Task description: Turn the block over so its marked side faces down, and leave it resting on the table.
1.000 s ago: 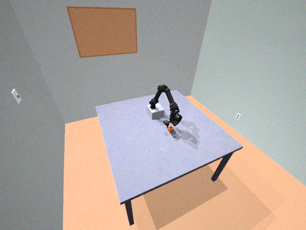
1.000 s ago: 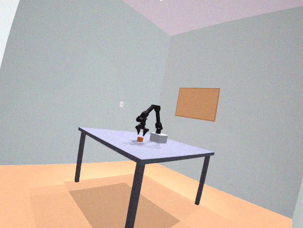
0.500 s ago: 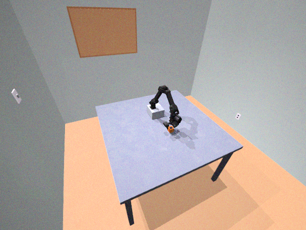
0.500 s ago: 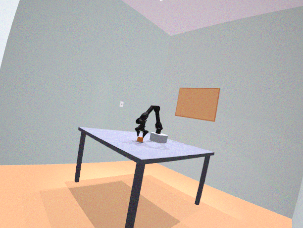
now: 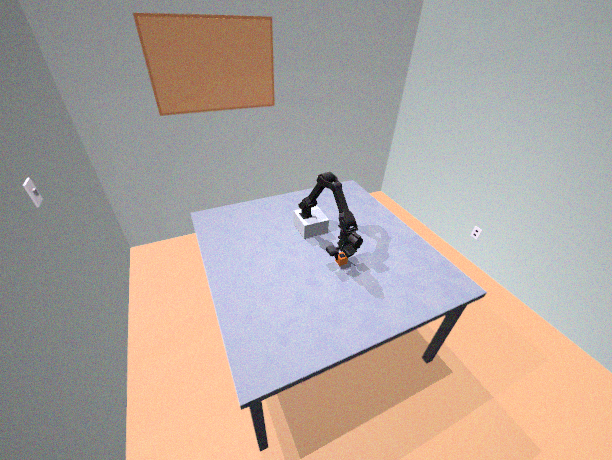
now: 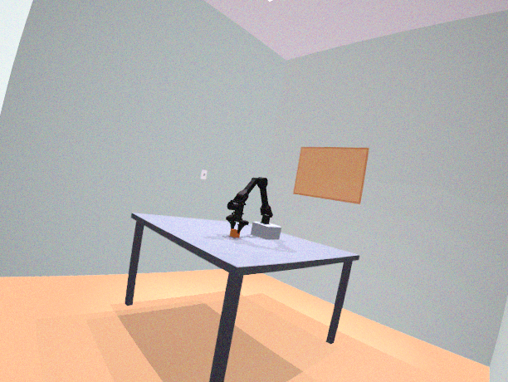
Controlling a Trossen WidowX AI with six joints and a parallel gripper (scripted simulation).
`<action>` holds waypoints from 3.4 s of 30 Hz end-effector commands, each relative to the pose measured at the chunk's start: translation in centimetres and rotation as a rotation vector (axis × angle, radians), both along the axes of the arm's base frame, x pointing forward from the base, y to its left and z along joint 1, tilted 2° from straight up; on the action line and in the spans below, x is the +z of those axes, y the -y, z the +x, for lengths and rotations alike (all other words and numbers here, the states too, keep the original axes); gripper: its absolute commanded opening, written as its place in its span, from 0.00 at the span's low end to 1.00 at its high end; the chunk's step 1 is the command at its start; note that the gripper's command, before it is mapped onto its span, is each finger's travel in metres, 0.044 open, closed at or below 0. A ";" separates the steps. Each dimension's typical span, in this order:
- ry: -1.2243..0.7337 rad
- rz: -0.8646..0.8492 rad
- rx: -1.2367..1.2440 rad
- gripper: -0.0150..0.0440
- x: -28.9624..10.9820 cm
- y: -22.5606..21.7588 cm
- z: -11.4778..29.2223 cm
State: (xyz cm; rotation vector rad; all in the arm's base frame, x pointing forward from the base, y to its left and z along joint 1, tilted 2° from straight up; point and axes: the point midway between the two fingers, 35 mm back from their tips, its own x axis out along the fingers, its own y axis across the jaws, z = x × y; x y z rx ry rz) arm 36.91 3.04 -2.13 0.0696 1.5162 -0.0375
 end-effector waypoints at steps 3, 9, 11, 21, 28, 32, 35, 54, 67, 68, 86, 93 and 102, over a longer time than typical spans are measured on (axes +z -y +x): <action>-0.004 0.003 -0.005 0.61 -0.2 0.0 -0.1; -0.004 0.003 -0.005 0.54 -0.2 0.0 -0.1; -0.004 0.003 -0.005 0.52 -0.2 0.0 -0.1; -0.004 0.003 -0.005 0.34 0.3 0.0 -0.1; -0.004 0.003 -0.005 0.25 2.8 0.0 -0.3; 0.019 0.001 -0.005 0.25 2.7 0.0 -0.2; 0.066 -0.004 -0.004 0.25 2.4 0.0 -0.1; 0.365 -0.027 -0.009 0.25 1.8 -0.1 -0.2; 0.513 -0.033 -0.018 0.25 2.1 0.0 -0.8; 0.515 -0.033 -0.018 0.25 2.0 0.0 -0.7; 0.759 -0.055 -0.014 0.25 -1.0 -0.3 0.6; 0.857 -0.062 -0.017 0.25 -1.5 -0.3 0.4; 0.981 -0.068 -0.025 0.25 -1.4 -0.2 -0.4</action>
